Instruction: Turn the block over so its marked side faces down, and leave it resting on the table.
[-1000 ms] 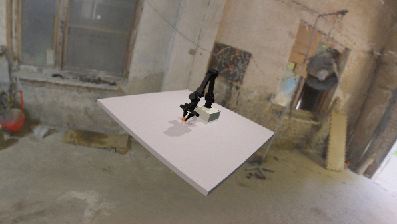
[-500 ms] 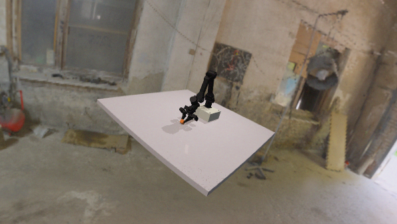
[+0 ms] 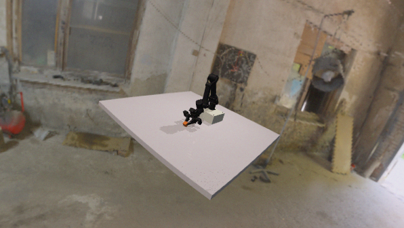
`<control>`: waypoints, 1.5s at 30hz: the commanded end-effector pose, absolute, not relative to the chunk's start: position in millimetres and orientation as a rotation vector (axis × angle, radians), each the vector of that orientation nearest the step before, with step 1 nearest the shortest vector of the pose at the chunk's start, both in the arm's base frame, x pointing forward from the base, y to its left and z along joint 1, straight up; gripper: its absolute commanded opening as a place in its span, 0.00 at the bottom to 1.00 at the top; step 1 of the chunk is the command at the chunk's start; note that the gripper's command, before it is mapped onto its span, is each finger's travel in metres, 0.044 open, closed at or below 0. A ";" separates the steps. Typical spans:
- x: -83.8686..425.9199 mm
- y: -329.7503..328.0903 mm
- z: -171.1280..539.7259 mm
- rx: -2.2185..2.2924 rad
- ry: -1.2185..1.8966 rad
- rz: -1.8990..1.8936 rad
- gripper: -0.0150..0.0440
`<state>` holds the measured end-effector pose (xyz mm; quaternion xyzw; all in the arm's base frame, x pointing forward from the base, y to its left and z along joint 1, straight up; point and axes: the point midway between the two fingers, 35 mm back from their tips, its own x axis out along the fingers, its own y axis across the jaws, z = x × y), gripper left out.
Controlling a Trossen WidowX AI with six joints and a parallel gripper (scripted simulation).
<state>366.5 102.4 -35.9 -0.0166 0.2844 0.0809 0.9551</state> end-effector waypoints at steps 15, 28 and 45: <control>353.6 97.4 -33.6 -0.029 0.468 0.159 0.25; 353.6 97.4 -33.6 -0.029 0.468 0.159 0.52; 353.6 97.4 -33.6 -0.029 0.468 0.159 1.00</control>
